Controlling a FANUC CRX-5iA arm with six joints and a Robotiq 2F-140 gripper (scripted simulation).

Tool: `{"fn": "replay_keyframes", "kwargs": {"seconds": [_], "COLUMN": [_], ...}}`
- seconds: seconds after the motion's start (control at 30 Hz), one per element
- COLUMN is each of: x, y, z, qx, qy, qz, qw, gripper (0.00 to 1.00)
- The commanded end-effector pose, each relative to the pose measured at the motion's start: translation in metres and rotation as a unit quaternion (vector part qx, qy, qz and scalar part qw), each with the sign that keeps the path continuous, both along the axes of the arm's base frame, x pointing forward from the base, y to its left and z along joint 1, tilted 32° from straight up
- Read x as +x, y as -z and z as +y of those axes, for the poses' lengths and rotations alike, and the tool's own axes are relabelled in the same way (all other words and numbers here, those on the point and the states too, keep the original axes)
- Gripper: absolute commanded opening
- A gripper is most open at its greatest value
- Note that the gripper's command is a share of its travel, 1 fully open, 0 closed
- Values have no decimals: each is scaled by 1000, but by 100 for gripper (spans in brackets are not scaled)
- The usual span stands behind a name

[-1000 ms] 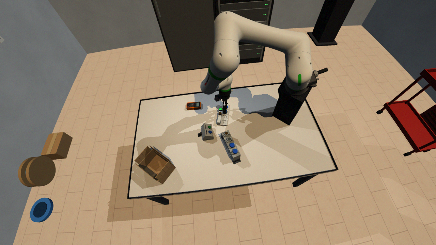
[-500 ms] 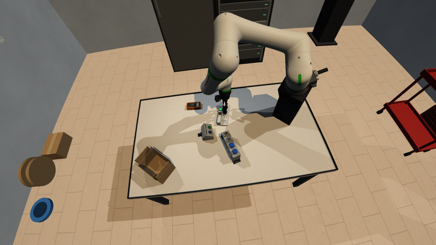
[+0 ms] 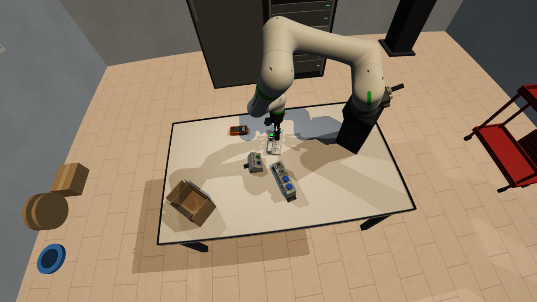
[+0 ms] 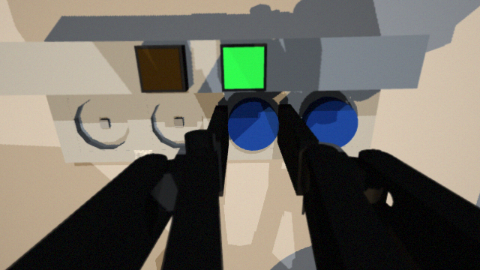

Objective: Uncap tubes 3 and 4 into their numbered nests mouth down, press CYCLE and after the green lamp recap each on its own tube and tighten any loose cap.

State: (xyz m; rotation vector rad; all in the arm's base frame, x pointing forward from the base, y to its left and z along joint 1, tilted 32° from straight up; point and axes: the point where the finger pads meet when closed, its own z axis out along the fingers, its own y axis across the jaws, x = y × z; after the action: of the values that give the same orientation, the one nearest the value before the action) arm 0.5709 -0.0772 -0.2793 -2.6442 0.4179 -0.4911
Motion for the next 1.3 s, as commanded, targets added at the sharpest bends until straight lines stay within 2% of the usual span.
{"fn": "replay_keyframes", "kwargs": {"seconds": [0.0,0.33,0.47,0.53,1.03,1.1,1.27], "x": [0,1,-7,-7,-37,-37,-47], "y": [-1,-1,-18,-18,-81,-81,-103], "z": [-1,-1,-8,-8,-33,-33,-42], "qx": [0,0,0,0,0,0,0], "qy": [0,0,0,0,0,0,0], "qz": [-1,-1,-1,-1,-1,-1,-1], "qw": [1000,1000,1000,1000,1000,1000,1000], "gripper": [30,30,30,30,30,30,30]}}
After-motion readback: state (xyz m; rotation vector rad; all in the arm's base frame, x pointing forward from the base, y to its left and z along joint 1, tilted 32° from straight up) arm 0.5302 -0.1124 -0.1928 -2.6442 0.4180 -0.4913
